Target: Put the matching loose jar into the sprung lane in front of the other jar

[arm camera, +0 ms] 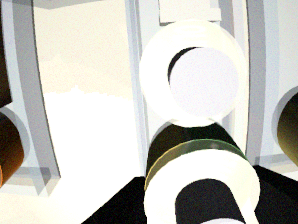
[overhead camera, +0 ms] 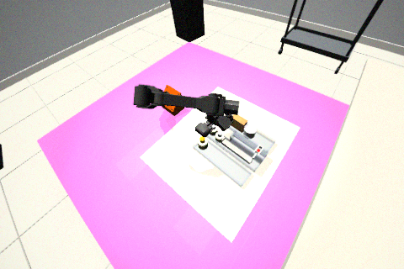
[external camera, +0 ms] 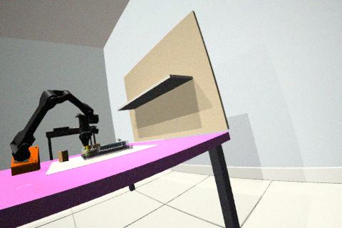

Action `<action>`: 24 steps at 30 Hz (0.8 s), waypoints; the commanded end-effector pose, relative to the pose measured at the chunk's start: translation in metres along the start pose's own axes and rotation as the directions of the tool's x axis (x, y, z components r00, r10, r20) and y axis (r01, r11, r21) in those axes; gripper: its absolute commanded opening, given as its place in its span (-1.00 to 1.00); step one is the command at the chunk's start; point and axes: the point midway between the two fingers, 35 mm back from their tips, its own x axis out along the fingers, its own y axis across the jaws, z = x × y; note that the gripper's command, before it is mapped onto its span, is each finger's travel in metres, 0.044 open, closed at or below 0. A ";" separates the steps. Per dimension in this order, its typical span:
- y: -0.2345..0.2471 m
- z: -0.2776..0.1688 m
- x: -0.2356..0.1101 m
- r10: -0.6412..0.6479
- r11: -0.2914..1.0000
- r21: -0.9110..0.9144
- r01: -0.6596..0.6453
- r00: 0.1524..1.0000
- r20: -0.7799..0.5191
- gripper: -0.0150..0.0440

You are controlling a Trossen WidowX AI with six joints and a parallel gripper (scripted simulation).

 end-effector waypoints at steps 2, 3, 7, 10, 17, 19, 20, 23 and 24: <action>-0.001 0.006 0.000 -0.004 1.000 0.010 0.004 1.000 0.022 -0.49; -0.001 0.006 0.000 -0.004 1.000 0.010 0.004 1.000 0.022 -0.49; -0.001 0.006 0.001 -0.004 1.000 0.010 0.004 1.000 0.022 -0.49; -0.001 0.006 0.002 -0.004 1.000 0.010 0.004 1.000 0.022 -0.49; -0.001 0.006 0.004 -0.004 1.000 0.010 0.004 1.000 0.022 -0.49; -0.001 0.007 0.005 -0.004 1.000 0.010 0.004 1.000 0.022 -0.49; -0.001 0.007 0.005 -0.004 1.000 0.010 0.004 1.000 0.022 -0.49; -0.001 0.006 0.006 -0.004 1.000 0.010 0.004 1.000 0.022 -0.49; -0.001 0.006 0.006 -0.004 1.000 0.010 0.004 1.000 0.022 -0.49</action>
